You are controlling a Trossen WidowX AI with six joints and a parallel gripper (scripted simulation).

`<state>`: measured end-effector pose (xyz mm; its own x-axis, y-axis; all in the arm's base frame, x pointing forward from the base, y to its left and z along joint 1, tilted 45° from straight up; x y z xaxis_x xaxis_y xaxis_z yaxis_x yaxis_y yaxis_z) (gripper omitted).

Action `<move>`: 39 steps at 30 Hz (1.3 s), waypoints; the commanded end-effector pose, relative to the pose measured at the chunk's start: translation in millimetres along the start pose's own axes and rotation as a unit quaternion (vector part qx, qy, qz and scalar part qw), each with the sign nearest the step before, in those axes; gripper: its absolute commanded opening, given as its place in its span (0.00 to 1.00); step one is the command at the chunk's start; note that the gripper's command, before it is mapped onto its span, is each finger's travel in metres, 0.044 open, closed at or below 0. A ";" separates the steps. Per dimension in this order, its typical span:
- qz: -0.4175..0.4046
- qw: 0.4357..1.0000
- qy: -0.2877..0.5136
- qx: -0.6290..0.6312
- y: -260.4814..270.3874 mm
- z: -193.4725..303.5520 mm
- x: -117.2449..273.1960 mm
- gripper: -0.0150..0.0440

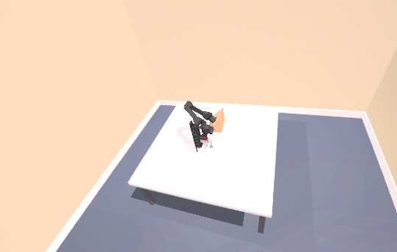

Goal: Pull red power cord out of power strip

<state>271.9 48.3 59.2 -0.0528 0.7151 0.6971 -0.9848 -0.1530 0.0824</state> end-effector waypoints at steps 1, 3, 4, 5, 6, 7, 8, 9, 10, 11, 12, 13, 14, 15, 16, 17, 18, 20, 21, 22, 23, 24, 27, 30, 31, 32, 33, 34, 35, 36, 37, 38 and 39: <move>0.004 1.000 -0.012 0.002 -4.4 -17.5 2.8 0.25; 0.004 1.000 -0.012 0.003 -5.1 -20.7 3.0 0.25; 0.004 1.000 -0.012 0.003 -5.5 -22.3 3.1 0.25; 0.004 1.000 -0.012 0.003 -5.8 -24.0 3.2 0.25; 0.004 1.000 -0.012 0.003 -6.1 -25.6 3.4 0.25; 0.004 1.000 -0.013 0.003 -6.4 -27.2 3.5 0.25; 0.004 1.000 -0.013 0.003 -6.6 -28.8 3.7 0.25; 0.004 1.000 -0.013 0.003 -6.9 -30.4 3.9 0.25; 0.004 1.000 -0.013 0.003 -7.1 -32.1 4.1 0.25; 0.004 1.000 -0.013 0.003 -7.4 -33.7 4.4 0.25; 0.004 1.000 -0.013 0.003 -7.5 -35.3 4.6 0.25; 0.005 1.000 -0.013 0.003 -7.7 -36.9 4.9 0.25; 0.005 1.000 -0.013 0.003 -7.9 -38.5 5.2 0.25; 0.005 1.000 -0.013 0.003 -8.0 -40.1 5.6 0.25; 0.005 1.000 -0.013 0.003 -8.2 -41.7 5.9 0.25; 0.005 1.000 -0.013 0.003 -8.3 -43.3 6.2 0.25; 0.005 1.000 -0.013 0.003 -8.4 -44.9 6.6 0.25; 0.005 1.000 -0.013 0.003 -8.5 -48.1 7.2 0.25; 0.005 1.000 -0.013 0.003 -8.6 -49.7 7.5 0.25; 0.005 1.000 -0.012 0.003 -8.6 -51.3 7.7 0.25; 0.005 1.000 -0.012 0.004 -8.7 -52.9 8.0 0.25; 0.005 1.000 -0.012 0.004 -8.7 -54.6 8.2 0.25; 0.005 1.000 -0.012 0.004 -8.7 -59.5 8.3 0.25; 0.004 1.000 -0.010 0.004 -7.9 -52.3 7.7 0.39; 0.004 1.000 -0.010 0.004 -7.9 -52.3 7.7 0.43; 0.004 1.000 -0.010 0.004 -7.9 -52.3 7.7 0.48; 0.004 1.000 -0.010 0.004 -7.9 -52.3 7.7 0.52; 0.004 1.000 -0.010 0.004 -7.9 -52.3 7.7 0.57; 0.004 1.000 -0.010 0.004 -7.9 -52.3 7.7 0.61; 0.004 1.000 -0.010 0.004 -7.9 -52.3 7.7 0.65; 0.004 1.000 -0.010 0.004 -7.9 -52.3 7.7 0.70; 0.004 1.000 -0.010 0.004 -7.9 -52.3 7.7 0.74; 0.004 1.000 -0.010 0.004 -7.9 -52.3 7.7 0.79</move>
<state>270.8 91.1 26.0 -0.0589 0.6993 0.7124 -0.9831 -0.1645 0.0802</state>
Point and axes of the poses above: the point midway between the two fingers, 35 mm back from their tips, its own x axis back along the fingers, its own y axis across the jaws, z = x × y, the point moved 2 cm from there along x, back along the fingers, and after that the axes turned 10 degrees about x, right-handed, at the moved point
